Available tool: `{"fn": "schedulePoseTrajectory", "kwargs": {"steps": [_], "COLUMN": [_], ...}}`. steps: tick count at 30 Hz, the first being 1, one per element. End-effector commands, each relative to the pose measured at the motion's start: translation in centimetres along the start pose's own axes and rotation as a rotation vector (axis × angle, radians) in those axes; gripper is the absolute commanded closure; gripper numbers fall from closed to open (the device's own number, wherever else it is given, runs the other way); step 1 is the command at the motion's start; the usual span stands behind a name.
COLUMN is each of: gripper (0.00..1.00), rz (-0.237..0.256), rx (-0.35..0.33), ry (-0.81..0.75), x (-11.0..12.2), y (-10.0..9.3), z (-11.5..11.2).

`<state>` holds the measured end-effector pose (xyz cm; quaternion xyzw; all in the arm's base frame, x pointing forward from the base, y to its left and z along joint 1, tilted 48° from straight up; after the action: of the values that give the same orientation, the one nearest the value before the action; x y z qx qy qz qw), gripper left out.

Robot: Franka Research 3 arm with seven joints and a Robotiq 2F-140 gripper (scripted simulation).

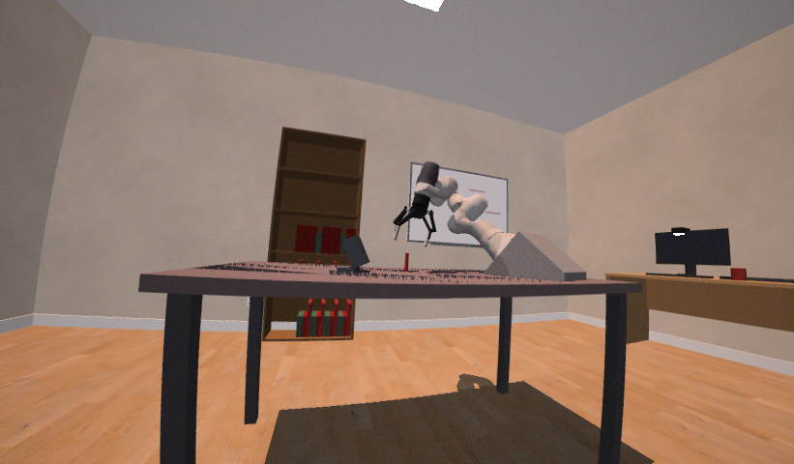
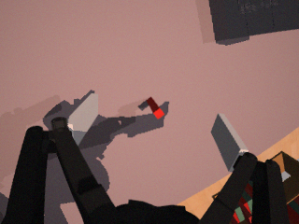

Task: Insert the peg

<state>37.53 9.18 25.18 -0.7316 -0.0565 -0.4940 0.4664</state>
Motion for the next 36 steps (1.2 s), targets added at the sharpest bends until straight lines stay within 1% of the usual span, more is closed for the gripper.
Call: {"fn": "schedulePoseTrajectory", "kwargs": {"steps": [1,2,4,10,14,16,17,18,36], "gripper": [0.0,0.0,0.0,0.0,0.0,0.0,0.0,0.0,0.0], "rz": [0.003,0.007,0.014,0.026,0.024,0.024,0.017,0.013,0.012], "rx": [-0.091,-0.102,-0.126,-0.2,-0.245,-0.245,-0.269,-0.277,-0.273], "ry": [0.264,0.298,0.37,0.564,0.684,0.684,0.761,0.789,0.79], "x": [1.67,2.06,2.12,2.42,2.58,2.58,2.65,2.67,2.67], "y": [-0.45,-0.64,-0.66,-0.58,-0.51,-0.51,-0.47,-0.46,-0.51], "z": [0.59,0.56,0.14,0.56,0.81,0.81,0.94,0.98,1.13]}}
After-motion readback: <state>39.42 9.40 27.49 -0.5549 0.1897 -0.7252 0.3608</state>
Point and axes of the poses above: the point where the finger pads meet when closed, its own y axis out along the fingers, its own x axis across the jaws, z = x × y, the point moved 7 cm from there along -y, back along the fingers, and after that the axes turned 15 degrees about y, right-handed, at the moved point
